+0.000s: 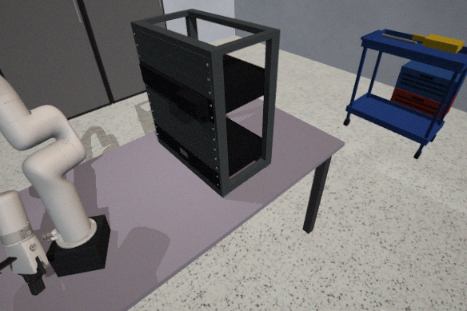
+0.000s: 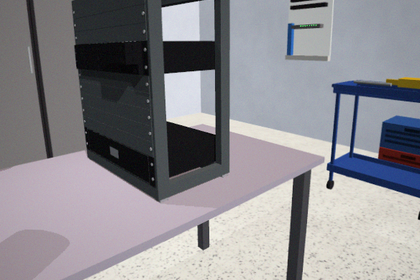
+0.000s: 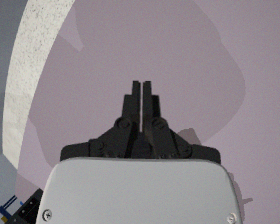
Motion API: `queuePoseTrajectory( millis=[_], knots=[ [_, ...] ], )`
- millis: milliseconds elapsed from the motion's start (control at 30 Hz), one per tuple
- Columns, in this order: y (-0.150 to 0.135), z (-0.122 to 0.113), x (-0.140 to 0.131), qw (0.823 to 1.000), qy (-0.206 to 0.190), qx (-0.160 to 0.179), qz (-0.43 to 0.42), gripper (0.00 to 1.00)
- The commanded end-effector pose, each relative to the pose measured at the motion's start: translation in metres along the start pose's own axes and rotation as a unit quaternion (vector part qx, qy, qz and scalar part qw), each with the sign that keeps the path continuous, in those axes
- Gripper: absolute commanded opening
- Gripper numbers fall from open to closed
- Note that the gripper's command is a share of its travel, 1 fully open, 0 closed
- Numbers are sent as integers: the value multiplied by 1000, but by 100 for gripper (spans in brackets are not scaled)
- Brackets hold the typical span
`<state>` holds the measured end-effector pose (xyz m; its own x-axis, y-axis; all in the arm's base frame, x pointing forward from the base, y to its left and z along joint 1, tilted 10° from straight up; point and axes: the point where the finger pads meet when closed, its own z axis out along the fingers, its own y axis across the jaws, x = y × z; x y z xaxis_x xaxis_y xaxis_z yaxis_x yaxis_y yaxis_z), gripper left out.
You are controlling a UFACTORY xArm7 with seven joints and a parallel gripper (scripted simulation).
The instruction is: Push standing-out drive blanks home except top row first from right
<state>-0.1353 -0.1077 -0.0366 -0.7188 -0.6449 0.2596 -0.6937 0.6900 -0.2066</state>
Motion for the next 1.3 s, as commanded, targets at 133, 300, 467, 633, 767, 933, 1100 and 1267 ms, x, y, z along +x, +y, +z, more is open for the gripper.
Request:
queuePoseTrajectory(
  millis=[133, 300, 467, 633, 767, 933, 1100, 1267],
  knots=[
    [-70, 5, 8, 996, 10, 90, -22, 0],
    [-131, -1, 5, 986, -4, 164, -39, 0],
    [-187, -14, -6, 971, -27, 233, -55, 0],
    [-228, -30, -20, 955, -49, 284, -66, 0],
    [-255, -44, -32, 942, -69, 319, -72, 0],
    [-293, -71, -56, 918, -106, 373, -83, 0],
    [-324, -102, -81, 892, -145, 419, -92, 0],
    [-338, -120, -96, 875, -170, 443, -97, 0]
  ],
)
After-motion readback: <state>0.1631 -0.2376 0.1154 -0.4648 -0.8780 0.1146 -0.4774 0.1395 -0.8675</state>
